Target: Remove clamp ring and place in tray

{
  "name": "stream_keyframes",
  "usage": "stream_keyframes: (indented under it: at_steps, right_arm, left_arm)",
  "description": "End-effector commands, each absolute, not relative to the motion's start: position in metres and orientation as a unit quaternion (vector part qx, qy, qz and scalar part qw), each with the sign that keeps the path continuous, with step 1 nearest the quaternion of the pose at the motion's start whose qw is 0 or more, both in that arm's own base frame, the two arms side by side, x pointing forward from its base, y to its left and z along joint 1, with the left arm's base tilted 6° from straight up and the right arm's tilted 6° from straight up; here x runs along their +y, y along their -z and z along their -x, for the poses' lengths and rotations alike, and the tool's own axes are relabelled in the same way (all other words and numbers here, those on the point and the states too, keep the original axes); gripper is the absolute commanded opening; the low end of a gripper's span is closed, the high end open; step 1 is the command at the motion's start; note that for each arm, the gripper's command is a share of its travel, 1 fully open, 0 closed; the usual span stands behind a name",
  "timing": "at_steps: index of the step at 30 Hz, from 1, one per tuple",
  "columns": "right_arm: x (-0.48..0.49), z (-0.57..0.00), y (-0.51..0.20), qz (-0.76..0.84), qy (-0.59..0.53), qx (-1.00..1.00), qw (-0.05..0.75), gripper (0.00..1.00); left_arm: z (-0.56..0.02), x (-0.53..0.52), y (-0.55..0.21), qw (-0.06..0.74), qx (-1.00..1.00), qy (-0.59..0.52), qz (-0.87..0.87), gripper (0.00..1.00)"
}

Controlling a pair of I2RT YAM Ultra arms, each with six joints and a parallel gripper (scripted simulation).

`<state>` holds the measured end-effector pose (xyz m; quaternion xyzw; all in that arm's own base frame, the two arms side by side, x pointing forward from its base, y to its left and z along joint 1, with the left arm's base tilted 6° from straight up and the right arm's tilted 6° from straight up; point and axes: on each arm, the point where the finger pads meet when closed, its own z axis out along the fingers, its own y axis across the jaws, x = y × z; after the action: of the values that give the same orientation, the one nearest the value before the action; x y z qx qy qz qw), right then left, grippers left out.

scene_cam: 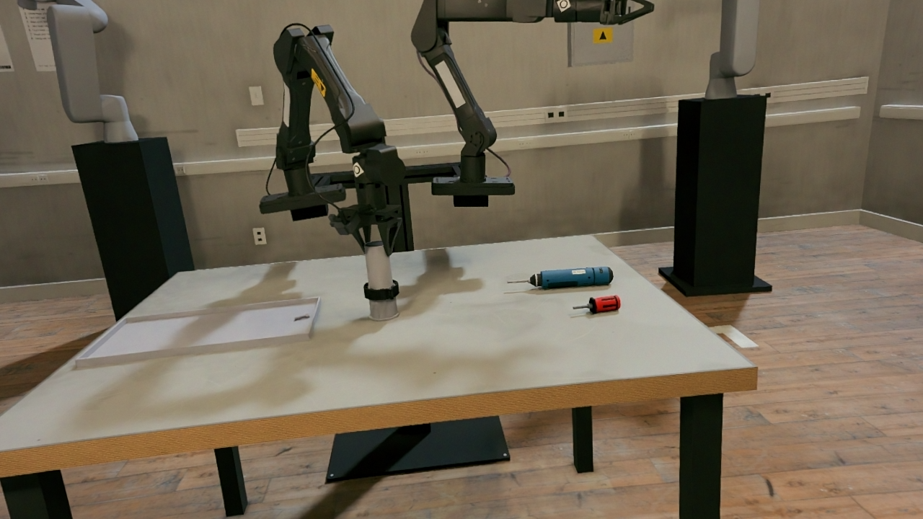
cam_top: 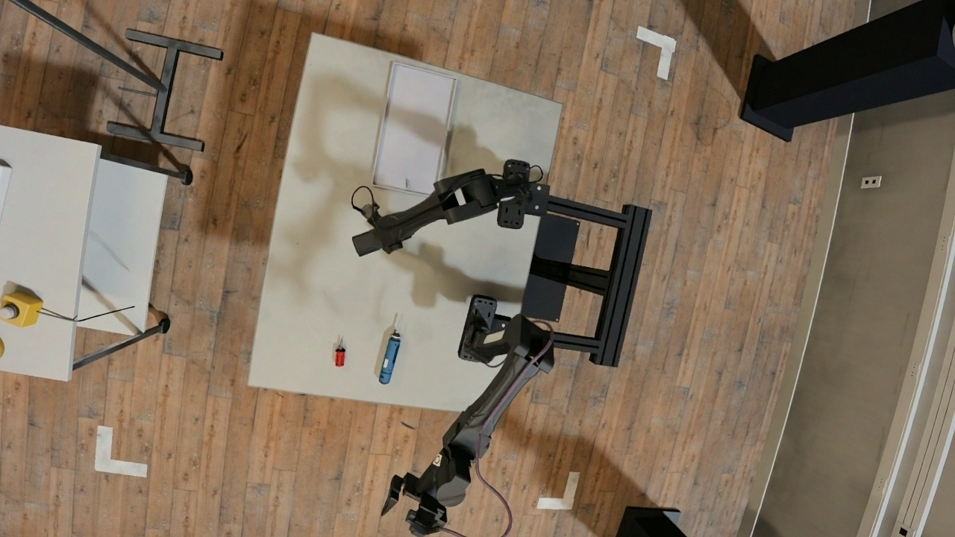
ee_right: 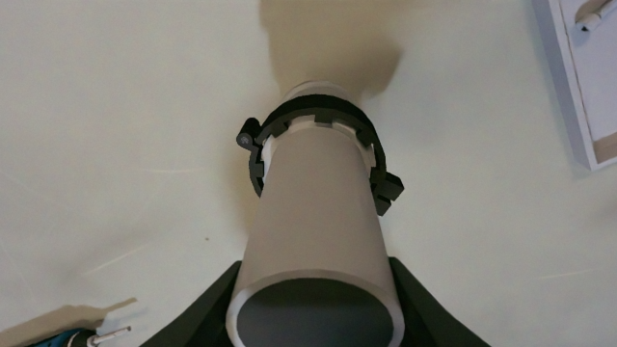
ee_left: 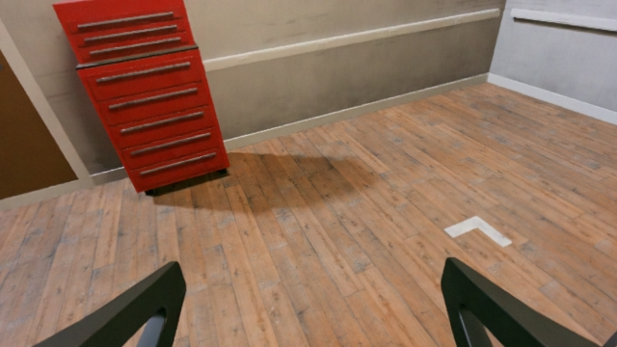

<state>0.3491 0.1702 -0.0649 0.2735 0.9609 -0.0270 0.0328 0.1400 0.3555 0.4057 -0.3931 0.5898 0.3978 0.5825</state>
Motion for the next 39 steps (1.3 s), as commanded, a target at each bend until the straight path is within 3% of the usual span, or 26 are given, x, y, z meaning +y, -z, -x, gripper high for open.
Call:
stream_keyframes:
  at_steps: [1, 39]
  right_arm:
    - [0.1683, -0.357, 0.0534, -0.298, 0.025, 0.953, 0.048, 0.48]
    - [0.1682, -0.3568, 0.0535, -0.484, 0.015, 0.873, 0.052, 0.48]
  left_arm:
    - [-0.1368, 0.3547, -0.4134, 0.588, 0.579, -0.403, 0.396, 1.0]
    - [-0.1368, 0.3547, -0.4134, 0.588, 0.579, -0.403, 0.396, 1.0]
